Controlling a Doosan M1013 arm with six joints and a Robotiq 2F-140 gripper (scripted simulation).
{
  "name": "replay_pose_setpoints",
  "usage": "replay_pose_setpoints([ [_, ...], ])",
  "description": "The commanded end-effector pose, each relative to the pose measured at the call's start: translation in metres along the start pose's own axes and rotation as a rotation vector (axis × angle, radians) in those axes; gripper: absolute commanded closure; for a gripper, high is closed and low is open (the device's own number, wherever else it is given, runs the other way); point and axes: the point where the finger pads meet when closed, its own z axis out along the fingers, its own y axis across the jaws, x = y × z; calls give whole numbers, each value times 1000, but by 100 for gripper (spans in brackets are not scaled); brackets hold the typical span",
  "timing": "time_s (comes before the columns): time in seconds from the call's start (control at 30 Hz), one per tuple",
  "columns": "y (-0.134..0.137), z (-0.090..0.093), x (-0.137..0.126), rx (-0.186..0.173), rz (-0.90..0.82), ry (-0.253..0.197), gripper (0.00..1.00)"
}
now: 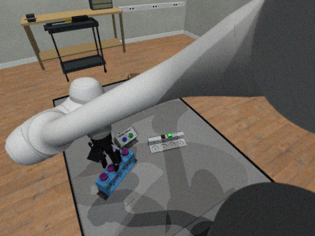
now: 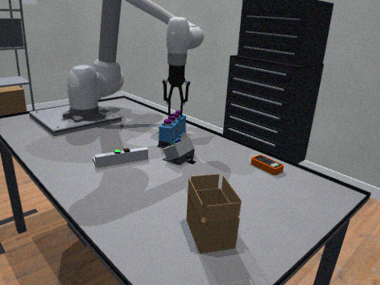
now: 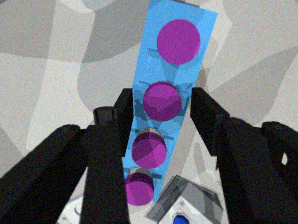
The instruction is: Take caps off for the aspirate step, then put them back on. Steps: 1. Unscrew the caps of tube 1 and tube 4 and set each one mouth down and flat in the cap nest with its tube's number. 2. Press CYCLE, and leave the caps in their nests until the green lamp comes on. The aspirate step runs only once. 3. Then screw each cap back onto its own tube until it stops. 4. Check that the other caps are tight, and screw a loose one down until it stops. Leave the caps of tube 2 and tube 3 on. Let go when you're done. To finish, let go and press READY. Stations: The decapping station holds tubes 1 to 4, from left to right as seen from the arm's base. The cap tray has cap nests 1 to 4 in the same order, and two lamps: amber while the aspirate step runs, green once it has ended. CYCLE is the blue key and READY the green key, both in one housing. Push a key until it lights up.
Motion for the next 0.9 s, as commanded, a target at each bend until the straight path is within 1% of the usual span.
replay_pose_setpoints([
  [0.0,0,1,0,-1,0,0,59],
  [0.47,0,7,0,-1,0,0,59],
  [0.5,0,7,0,-1,0,0,70],
  [0.87,0,7,0,-1,0,0,70],
])
